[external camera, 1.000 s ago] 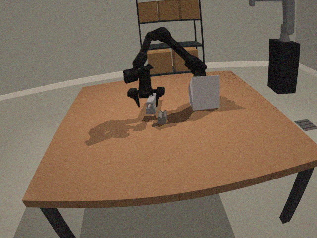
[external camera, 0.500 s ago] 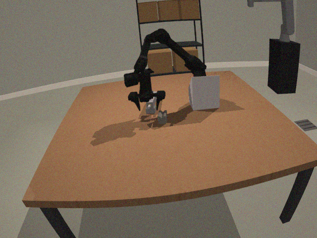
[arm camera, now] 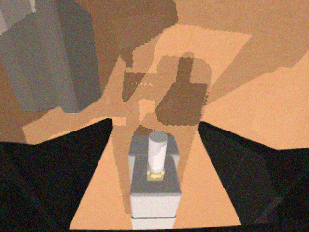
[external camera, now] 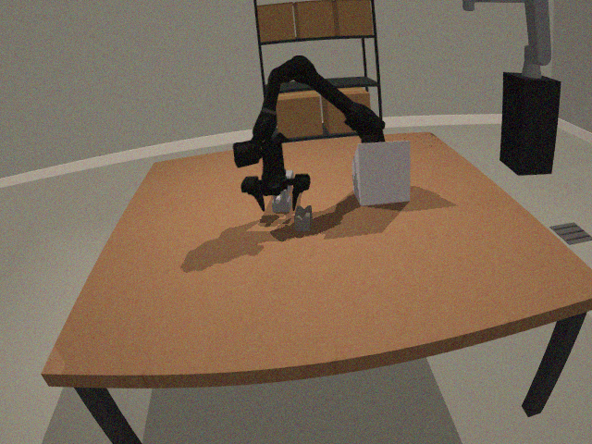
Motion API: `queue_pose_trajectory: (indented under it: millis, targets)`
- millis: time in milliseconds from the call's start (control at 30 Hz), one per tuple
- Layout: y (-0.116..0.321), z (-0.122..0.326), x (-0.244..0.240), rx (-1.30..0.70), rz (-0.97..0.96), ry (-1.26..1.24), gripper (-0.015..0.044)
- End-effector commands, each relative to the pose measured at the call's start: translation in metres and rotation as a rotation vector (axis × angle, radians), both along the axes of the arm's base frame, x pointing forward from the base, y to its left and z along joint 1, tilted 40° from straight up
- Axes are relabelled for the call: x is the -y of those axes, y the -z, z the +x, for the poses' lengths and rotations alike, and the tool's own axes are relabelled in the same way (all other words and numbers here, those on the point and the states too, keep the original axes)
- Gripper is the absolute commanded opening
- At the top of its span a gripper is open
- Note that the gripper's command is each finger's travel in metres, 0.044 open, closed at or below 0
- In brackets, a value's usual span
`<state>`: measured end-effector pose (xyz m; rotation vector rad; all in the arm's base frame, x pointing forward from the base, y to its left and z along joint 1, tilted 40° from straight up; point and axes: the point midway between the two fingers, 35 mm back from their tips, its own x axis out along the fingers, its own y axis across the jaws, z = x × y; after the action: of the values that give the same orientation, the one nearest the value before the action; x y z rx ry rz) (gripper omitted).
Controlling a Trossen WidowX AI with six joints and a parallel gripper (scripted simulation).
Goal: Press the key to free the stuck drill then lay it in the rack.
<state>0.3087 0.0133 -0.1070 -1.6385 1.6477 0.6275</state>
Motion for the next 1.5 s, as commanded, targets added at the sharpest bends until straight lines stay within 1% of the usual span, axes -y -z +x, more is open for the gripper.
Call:
queue_pose_trajectory:
  millis: [0, 400, 500, 1000, 1467]
  targets:
    - [0.000, 0.000, 0.000, 0.001, 0.001, 0.001, 0.0335]
    - [0.000, 0.000, 0.000, 0.001, 0.001, 0.001, 0.0020]
    - [0.000, 0.000, 0.000, 0.001, 0.001, 0.001, 0.0000]
    - [0.006, 0.001, -0.009, -0.003, -0.003, -0.003, 0.0000]
    - [0.018, 0.005, -0.026, -0.003, -0.002, -0.003, 0.0000]
